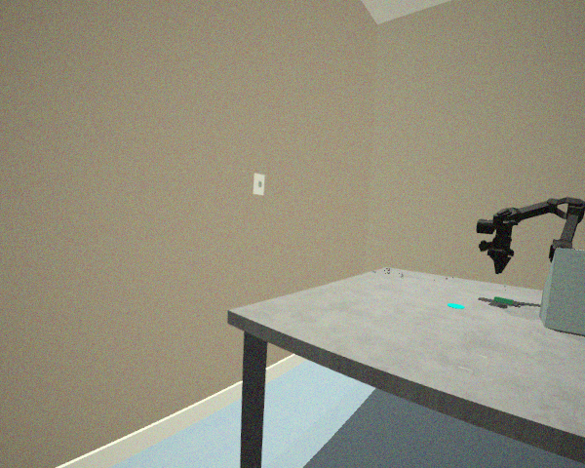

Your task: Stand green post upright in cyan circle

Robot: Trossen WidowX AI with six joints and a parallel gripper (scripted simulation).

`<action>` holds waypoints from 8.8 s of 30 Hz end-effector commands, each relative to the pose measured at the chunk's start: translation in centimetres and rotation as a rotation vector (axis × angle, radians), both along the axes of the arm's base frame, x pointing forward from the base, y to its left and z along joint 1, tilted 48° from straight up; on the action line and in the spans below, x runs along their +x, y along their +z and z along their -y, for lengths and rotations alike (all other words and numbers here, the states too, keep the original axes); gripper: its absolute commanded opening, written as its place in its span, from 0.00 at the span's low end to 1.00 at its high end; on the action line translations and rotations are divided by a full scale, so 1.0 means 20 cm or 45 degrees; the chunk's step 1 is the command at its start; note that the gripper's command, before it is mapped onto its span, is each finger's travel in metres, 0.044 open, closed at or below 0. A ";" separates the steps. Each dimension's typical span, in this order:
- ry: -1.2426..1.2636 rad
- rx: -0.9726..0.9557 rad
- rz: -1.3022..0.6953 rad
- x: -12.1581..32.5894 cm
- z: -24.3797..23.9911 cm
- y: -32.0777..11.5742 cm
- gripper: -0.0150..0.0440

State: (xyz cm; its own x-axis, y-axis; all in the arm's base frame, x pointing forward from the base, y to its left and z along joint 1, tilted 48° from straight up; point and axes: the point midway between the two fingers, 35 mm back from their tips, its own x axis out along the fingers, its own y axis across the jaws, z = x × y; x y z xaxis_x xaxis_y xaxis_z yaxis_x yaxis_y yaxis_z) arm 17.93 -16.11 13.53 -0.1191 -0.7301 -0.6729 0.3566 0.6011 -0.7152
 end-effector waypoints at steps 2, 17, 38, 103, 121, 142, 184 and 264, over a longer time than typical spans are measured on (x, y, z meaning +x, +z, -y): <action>-0.015 0.025 -0.021 -0.02 0.14 -0.16 0.65; -0.010 -0.007 -0.028 -0.12 0.38 -0.35 0.56; -0.013 0.017 -0.021 -0.06 0.27 -0.27 0.29; 0.381 0.098 -0.403 0.33 -0.22 -0.12 0.29; 0.613 0.144 -0.650 0.50 -0.33 -0.23 0.29; 0.878 0.189 -0.941 0.67 -0.49 -0.41 0.29; 1.215 0.347 -1.268 0.78 -0.69 -0.72 0.29; 1.516 0.943 -0.790 0.69 -0.63 -0.85 0.29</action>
State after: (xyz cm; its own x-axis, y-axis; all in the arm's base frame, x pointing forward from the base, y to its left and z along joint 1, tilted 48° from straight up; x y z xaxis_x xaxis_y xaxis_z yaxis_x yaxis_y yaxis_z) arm 31.83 -3.51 -3.53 -0.1260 -0.1600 -0.9790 -0.8059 0.5920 0.0069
